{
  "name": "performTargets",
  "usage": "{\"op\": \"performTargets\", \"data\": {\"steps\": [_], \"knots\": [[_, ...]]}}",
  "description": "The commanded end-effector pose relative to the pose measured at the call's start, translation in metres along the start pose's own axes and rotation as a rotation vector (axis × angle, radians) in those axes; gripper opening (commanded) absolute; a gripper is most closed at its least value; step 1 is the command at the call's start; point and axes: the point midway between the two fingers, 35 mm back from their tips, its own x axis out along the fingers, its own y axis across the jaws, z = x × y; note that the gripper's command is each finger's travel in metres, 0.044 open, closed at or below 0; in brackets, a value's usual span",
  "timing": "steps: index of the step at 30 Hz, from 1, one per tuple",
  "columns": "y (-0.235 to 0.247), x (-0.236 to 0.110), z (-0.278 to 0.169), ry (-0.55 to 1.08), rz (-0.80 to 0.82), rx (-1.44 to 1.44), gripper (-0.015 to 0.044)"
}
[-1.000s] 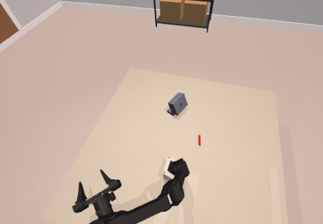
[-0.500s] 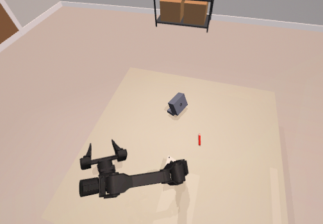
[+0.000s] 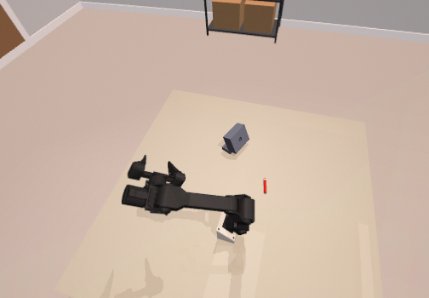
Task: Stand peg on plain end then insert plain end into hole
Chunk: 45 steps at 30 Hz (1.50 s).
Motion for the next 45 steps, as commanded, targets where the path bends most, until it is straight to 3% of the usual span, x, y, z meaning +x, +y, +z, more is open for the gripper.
{"op": "performTargets", "data": {"steps": [1, 24, 45], "knots": [[0.018, 0.025, -0.012, -0.023, 0.068, 0.088, 0.0440], [0.151, 0.144, -0.075, -0.040, 0.470, 0.696, 0.0440], [0.300, 0.195, -0.093, 0.069, 0.838, 1.239, 0.0440]]}}
